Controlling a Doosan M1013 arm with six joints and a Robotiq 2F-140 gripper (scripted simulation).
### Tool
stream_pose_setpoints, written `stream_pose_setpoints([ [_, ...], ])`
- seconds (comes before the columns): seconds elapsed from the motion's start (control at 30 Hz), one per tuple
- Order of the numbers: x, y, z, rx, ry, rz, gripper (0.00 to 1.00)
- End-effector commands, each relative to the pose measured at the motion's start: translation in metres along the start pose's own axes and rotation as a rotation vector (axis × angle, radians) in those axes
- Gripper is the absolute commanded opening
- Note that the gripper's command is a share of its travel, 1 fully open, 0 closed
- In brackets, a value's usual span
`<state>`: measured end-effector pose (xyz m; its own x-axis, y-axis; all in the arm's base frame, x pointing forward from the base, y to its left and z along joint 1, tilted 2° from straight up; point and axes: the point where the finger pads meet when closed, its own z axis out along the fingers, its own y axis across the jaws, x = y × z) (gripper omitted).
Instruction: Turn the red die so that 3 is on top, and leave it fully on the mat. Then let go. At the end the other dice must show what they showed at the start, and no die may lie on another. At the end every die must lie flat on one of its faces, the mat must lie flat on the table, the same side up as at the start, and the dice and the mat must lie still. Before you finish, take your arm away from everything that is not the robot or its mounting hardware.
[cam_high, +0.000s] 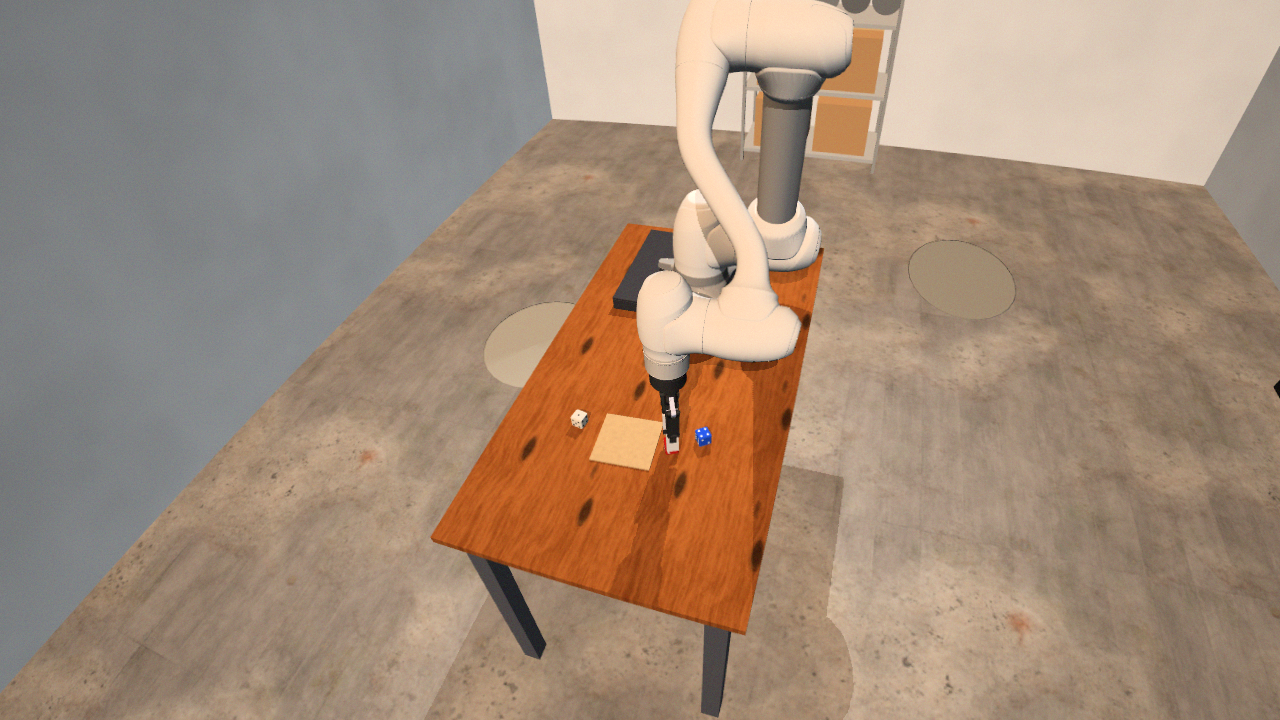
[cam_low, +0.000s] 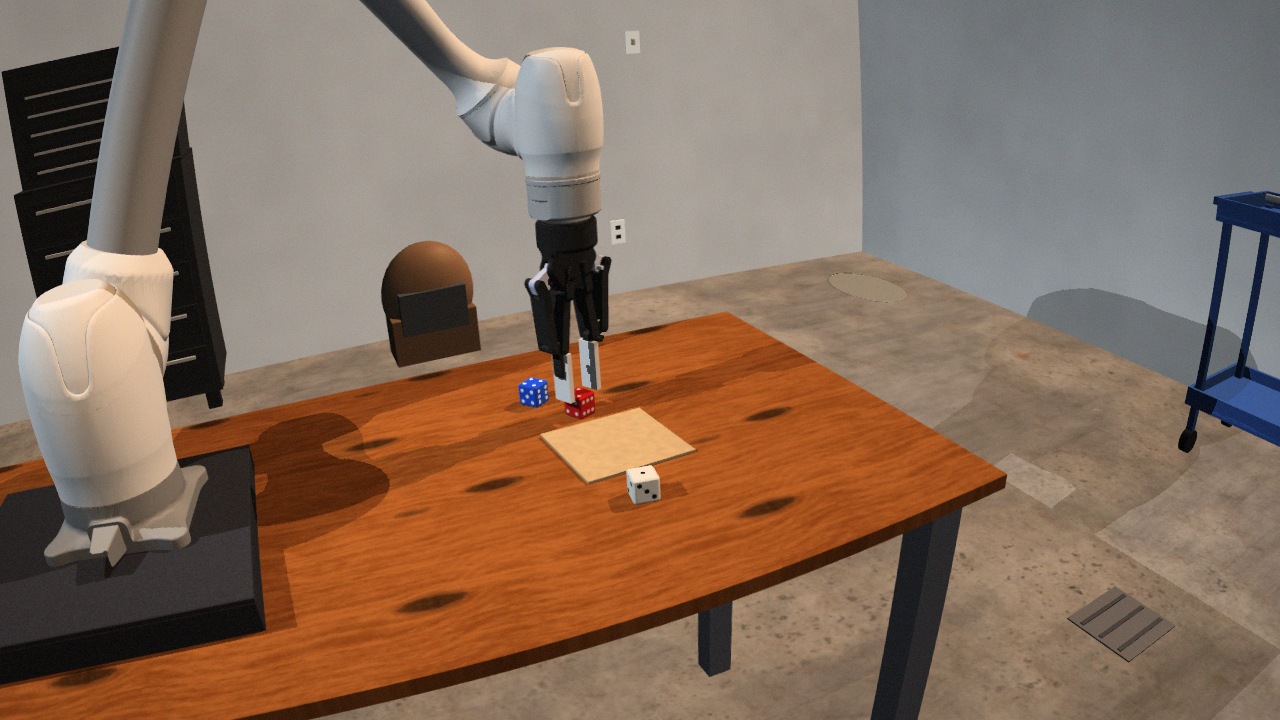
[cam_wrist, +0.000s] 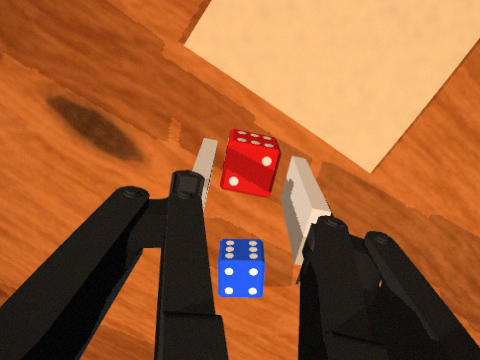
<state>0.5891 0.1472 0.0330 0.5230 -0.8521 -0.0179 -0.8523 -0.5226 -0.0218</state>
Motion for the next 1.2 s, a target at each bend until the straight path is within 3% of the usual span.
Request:
stream_pose_setpoints([
  [0.0, 0.0, 0.0, 0.008, 0.0, 0.0, 0.0, 0.28],
  [0.43, 0.0, 0.0, 0.025, 0.0, 0.0, 0.0, 0.28],
  [1.17, 0.0, 0.0, 0.026, 0.0, 0.0, 0.0, 0.28],
])
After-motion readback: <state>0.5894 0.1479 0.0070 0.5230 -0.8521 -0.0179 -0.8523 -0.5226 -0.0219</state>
